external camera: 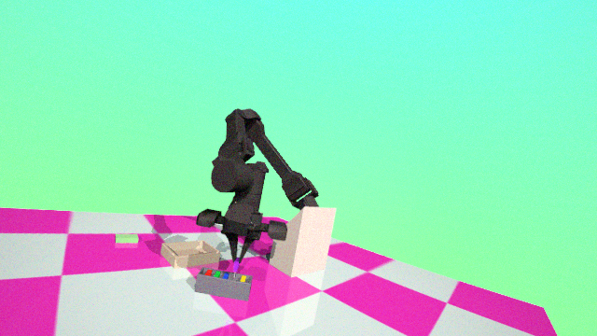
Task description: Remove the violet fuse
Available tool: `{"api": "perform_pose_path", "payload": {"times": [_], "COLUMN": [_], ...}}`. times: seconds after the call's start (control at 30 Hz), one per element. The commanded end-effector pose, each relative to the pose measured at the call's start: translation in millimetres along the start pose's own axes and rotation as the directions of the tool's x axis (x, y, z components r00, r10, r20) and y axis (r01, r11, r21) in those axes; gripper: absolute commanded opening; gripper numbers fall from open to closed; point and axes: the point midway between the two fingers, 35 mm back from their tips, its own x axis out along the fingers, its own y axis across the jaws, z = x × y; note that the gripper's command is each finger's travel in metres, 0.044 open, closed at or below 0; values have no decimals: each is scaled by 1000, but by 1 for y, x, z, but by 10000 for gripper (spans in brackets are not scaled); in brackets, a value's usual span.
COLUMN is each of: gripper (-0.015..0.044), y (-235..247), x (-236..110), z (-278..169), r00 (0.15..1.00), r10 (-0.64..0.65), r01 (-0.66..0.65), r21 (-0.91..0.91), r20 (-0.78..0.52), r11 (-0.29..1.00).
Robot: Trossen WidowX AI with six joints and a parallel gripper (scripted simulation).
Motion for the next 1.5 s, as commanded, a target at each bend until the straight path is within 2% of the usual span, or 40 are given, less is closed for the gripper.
{"api": "perform_pose_path", "payload": {"times": [0.0, 0.4, 0.57, 1.13, 1.37, 1.47], "gripper": [0, 0, 0, 0, 0, 0], "y": [-1, -1, -28, -120, -147, -150], "x": [-6, -21, -22, -21, -20, -20], "z": [1, 0, -13, -97, -143, -148], "r00": [1000, 1000, 1000, 1000, 1000, 1000], "r10": [5, 5, 14, 12, 0, -1], "r01": [-5, -5, -14, -12, 0, 1], "r21": [6, 6, 4, 4, 6, 6], "r20": [5, 5, 15, 20, 1, -1], "r11": [1000, 1000, 1000, 1000, 1000, 1000]}}
